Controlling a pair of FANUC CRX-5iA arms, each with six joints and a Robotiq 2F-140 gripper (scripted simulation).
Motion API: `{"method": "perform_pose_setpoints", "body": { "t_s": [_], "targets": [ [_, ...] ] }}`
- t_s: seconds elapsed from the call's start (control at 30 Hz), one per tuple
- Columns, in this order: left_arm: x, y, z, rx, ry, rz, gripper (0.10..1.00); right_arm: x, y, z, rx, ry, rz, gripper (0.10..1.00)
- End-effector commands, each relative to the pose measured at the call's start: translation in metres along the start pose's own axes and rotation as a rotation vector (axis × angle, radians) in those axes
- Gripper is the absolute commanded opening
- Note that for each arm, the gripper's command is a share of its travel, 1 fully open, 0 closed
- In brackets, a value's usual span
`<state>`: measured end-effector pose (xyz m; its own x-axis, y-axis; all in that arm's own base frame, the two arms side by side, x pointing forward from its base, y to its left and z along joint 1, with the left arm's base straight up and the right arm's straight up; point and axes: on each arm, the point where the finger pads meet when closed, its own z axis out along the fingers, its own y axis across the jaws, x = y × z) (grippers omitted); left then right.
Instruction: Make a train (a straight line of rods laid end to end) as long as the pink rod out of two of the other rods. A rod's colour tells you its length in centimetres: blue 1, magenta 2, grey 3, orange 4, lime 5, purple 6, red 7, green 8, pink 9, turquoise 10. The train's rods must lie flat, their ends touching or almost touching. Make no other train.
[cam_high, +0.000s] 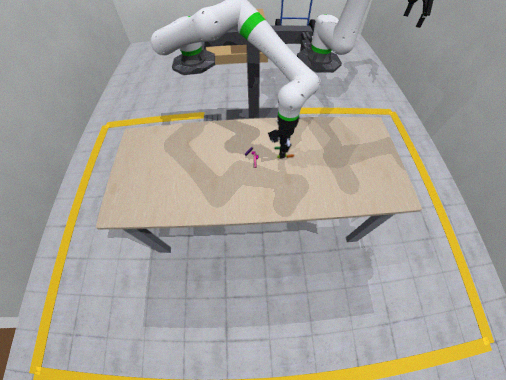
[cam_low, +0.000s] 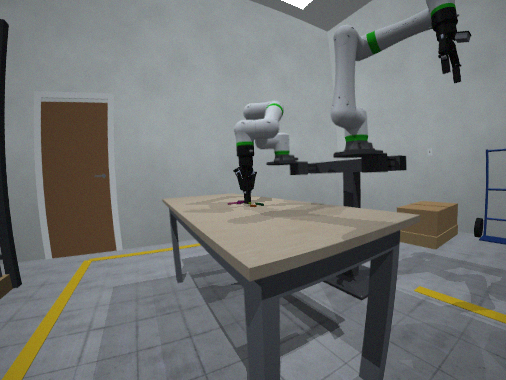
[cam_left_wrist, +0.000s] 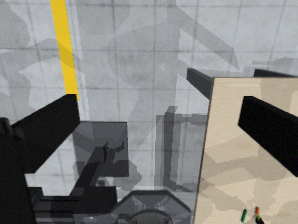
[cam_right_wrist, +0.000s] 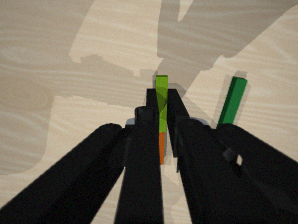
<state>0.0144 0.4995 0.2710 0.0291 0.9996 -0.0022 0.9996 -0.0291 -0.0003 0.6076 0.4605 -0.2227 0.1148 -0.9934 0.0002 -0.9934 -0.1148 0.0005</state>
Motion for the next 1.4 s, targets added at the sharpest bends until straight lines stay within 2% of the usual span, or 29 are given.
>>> {"method": "perform_pose_setpoints", "body": {
  "t_s": [0.0, 0.53, 1.37],
  "targets": [
    [0.0003, 0.0002, -0.0010, 0.000, 0.002, 0.000, 1.000, -0.0006, -0.0011, -0.0011, 0.002, -0.001, 0.000, 0.124],
    [0.0003, 0.0002, -0.0010, 0.000, 0.002, 0.000, 1.000, -0.0007, -0.0011, 0.0080, 0.002, -0.001, 0.000, 0.124],
    [0.0003, 0.0002, -0.0010, 0.000, 0.002, 0.000, 1.000, -0.0007, -0.0011, 0.0084, 0.002, -0.001, 0.000, 0.124]
  ]
}}
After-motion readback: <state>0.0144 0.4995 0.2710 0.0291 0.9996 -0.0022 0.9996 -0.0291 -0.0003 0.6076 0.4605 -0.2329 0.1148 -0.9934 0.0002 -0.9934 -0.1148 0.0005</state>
